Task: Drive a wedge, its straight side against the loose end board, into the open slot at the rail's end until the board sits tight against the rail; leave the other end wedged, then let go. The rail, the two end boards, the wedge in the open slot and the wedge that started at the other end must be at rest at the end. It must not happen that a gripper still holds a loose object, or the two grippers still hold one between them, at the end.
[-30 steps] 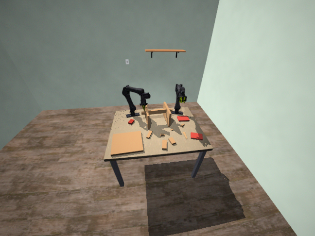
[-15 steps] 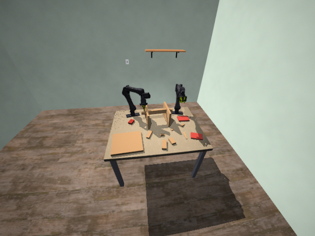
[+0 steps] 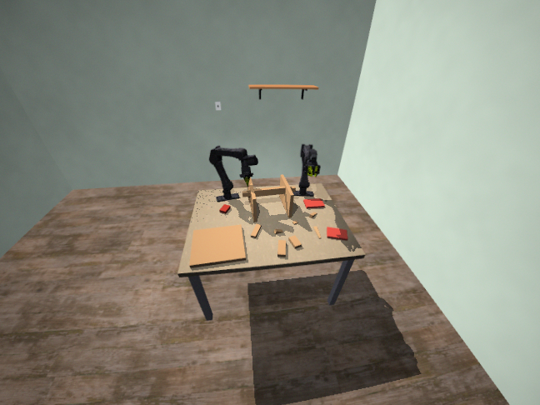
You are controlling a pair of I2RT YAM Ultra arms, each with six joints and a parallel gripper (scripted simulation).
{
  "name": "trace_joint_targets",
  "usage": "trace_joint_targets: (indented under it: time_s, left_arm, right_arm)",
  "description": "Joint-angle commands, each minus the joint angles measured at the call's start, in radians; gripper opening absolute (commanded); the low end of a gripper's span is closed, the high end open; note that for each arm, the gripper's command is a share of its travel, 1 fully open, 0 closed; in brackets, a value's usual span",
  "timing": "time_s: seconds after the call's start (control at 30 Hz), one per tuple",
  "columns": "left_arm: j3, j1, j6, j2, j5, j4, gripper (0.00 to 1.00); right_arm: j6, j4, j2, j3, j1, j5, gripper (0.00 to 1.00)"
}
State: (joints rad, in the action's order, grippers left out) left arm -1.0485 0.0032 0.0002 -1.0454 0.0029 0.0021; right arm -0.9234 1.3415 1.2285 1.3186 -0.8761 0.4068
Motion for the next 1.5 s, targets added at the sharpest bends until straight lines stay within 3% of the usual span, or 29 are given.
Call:
trace_joint_targets:
  time_s: [0.0,0.53,1.1,1.13,1.27,1.47]
  left_arm:
    - [-0.038,-0.008,-0.005,0.016,-0.005,0.021,0.22]
    - [-0.038,-0.008,-0.005,0.016,-0.005,0.021,0.22]
    - [-0.038,-0.008,-0.005,0.016,-0.005,0.021,0.22]
    - [-0.038,-0.009,-0.005,0.015,-0.005,0.021,0.22]
    - [-0.039,-0.01,-0.005,0.014,-0.005,0.021,0.22]
    - [-0.039,-0.015,-0.005,0.009,-0.005,0.02,0.22]
  right_arm:
    - [-0.033,0.074,0.008,0.064,-0.024,0.027,0.0]
    - [-0.123,0.221,0.034,0.226,-0.108,0.052,0.0]
    - [-0.127,0.229,0.029,0.242,-0.1,0.057,0.0]
    - [-0.099,0.18,0.013,0.162,-0.074,0.052,0.0]
    - [-0.051,0.108,0.009,0.163,-0.051,0.028,0.0]
    - [0.134,-0.155,-0.022,0.113,0.078,-0.028,0.0]
